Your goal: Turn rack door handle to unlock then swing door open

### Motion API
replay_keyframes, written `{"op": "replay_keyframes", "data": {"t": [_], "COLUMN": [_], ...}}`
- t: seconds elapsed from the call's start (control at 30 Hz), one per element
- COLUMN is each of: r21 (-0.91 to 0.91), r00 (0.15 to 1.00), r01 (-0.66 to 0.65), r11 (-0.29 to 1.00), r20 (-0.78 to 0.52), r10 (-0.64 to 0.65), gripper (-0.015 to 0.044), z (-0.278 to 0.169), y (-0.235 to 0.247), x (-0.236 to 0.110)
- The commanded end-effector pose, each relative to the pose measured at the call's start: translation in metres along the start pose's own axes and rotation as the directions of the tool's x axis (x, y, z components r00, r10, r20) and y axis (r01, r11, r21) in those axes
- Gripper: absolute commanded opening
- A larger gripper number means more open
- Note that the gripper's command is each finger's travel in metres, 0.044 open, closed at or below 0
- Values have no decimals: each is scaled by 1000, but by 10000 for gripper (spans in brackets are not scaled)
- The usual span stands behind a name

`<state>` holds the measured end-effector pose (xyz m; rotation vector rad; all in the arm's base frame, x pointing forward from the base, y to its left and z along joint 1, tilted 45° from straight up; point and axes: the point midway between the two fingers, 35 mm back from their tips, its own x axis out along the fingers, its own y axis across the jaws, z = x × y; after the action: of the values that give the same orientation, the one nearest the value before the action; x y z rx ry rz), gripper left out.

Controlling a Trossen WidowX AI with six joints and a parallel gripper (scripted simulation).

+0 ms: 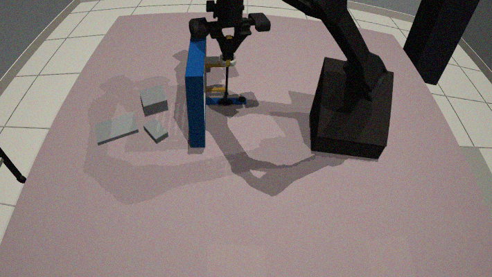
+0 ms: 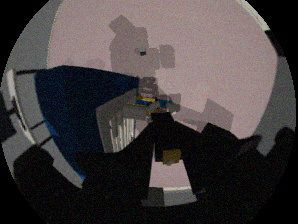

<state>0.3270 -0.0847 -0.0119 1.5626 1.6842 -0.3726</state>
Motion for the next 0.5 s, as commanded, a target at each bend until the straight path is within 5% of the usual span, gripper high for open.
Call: {"op": "replay_keyframes", "data": {"t": [0.0,0.23,0.47], "r21": [188,502,529], "r00": [1000,1000,1000], "r01": [-1,-2,-2], "r11": [982,865,848], "r20": [2,2,2], "r10": [1,1,1], "gripper": [19,19,19], "z": [0,0,0], "y": [0,0,0], "x": [0,0,0]}}
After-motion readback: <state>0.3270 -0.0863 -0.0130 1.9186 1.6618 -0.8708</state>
